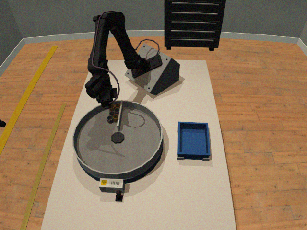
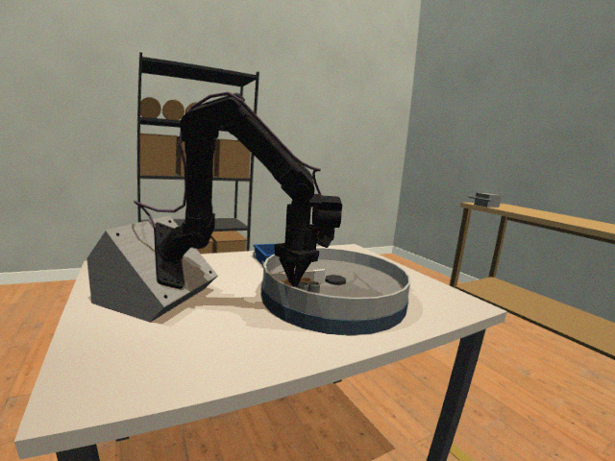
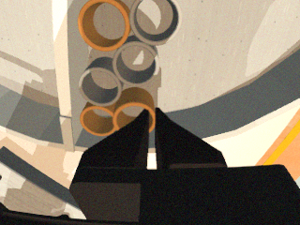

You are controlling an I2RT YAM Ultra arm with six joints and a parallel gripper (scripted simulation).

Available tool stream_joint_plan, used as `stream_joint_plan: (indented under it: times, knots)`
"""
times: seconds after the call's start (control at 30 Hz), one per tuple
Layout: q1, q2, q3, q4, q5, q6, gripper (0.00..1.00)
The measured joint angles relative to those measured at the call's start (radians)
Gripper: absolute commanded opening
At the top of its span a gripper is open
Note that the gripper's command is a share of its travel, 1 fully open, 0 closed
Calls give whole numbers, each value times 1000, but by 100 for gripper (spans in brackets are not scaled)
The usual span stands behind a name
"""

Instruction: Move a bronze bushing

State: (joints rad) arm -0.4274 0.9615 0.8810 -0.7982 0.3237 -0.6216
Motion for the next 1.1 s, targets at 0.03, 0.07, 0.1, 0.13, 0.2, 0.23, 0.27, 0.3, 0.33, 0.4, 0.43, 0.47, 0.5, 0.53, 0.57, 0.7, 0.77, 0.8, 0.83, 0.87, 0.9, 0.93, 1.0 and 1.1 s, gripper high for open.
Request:
stream_joint_plan:
  times: [0.03,0.07,0.1,0.13,0.2,0.23,0.27,0.3,0.33,0.4,0.43,0.47,0.5,0.53,0.57,0.7,0.77,0.8,0.83,0.87,0.9,0.93,1.0,1.1]
  knots:
    - [7,-8,9,-17,4,4,0]
    - [15,-16,19,-36,8,8,0]
    - [24,-24,29,-56,13,14,0]
    - [34,-32,41,-76,14,19,0]
    - [56,-45,67,-115,19,33,0]
    - [67,-51,80,-134,22,40,0]
    - [76,-56,92,-149,25,46,0]
    - [80,-61,100,-159,27,51,0]
    - [86,-61,108,-174,32,58,0]
    - [102,-61,121,-203,41,71,0]
    - [109,-61,128,-216,45,77,0]
    - [116,-61,134,-229,48,83,0]
    - [122,-61,139,-240,51,89,0]
    - [126,-61,144,-250,55,94,0]
    - [130,-61,147,-258,58,98,0]
    - [135,-61,152,-279,66,111,0]
    - [136,-61,152,-285,68,114,0]
    - [137,-61,152,-288,69,116,0]
    - [137,-61,152,-290,70,116,0]
    - [137,-61,152,-291,71,117,0]
    - [137,-61,152,-292,71,118,0]
    - [137,-61,152,-293,72,119,0]
    - [137,-61,152,-294,72,119,0]
    - [137,-61,152,-294,73,121,0]
